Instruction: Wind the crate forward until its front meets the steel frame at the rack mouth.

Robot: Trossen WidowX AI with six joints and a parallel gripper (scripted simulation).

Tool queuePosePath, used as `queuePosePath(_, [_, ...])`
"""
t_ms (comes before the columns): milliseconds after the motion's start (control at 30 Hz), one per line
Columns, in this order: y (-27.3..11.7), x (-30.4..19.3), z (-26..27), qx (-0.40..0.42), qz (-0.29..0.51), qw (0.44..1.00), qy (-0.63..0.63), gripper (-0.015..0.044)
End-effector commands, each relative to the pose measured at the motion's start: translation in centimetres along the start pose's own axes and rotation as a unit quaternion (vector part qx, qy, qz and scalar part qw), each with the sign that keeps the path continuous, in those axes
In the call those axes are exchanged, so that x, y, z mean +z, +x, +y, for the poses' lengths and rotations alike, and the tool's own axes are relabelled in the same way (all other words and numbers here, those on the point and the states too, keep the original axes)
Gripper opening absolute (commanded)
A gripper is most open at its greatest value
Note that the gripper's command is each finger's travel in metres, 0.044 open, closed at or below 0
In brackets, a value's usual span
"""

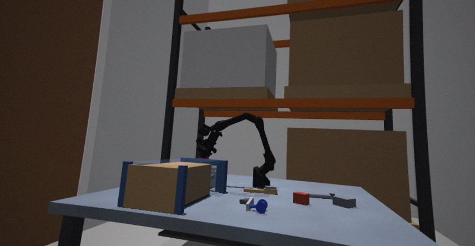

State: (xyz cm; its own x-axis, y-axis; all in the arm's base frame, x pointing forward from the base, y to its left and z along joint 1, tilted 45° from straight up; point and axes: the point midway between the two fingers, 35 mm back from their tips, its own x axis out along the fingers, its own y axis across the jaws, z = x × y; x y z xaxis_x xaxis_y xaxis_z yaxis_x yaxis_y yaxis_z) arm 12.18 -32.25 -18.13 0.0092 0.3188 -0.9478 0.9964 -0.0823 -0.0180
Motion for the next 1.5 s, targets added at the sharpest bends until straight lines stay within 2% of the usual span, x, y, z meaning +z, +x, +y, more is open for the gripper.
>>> queuePosePath(0, [0.2, 0.1, 1.8, 0.013, 0.000, 1.000, -0.005, 0.0000])
queuePosePath(1467, [-0.4, -1.1, 8.6, 0.015, 0.001, 1.000, -0.006, 0.0000])
